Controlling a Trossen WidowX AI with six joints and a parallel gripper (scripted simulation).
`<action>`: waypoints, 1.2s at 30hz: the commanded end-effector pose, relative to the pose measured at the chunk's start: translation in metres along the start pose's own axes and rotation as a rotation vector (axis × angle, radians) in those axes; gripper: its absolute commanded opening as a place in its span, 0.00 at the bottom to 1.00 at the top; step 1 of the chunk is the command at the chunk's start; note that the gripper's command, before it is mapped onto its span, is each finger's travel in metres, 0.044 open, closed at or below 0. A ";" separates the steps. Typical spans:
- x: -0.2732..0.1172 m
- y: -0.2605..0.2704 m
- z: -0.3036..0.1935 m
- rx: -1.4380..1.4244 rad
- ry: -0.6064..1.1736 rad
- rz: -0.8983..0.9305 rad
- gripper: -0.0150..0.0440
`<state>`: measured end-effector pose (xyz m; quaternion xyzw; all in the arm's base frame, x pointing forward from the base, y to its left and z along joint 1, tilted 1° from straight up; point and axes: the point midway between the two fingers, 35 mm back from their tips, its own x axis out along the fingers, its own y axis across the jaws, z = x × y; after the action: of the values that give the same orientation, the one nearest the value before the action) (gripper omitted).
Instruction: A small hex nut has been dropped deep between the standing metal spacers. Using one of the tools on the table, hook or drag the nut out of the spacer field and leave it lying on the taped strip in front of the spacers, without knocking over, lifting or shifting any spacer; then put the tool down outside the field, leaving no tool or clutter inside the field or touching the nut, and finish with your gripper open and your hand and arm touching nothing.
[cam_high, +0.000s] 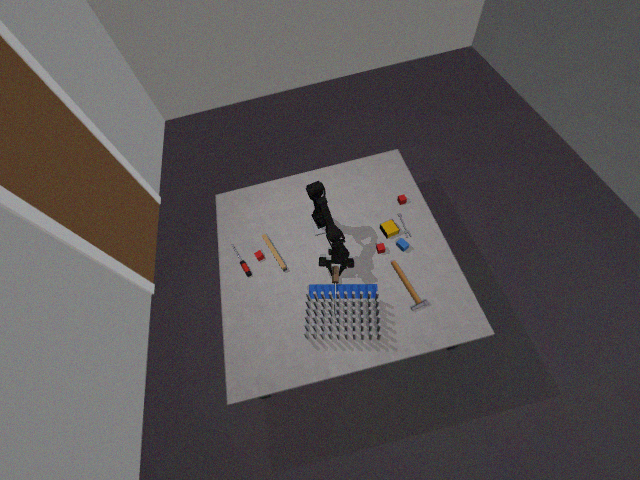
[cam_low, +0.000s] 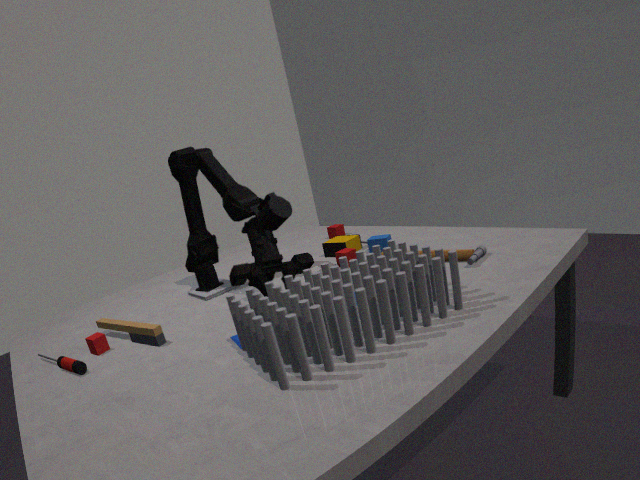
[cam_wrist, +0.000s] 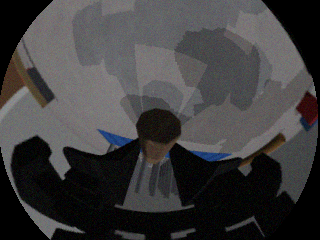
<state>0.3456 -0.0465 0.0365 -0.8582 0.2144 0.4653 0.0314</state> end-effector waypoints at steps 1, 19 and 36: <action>-0.002 0.000 0.002 0.004 0.002 0.002 0.25; -0.009 0.000 0.013 0.004 0.001 0.001 0.25; -0.016 0.000 0.024 0.004 0.000 0.001 0.25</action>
<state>0.3219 -0.0360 0.0355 -0.8579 0.2141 0.4659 0.0322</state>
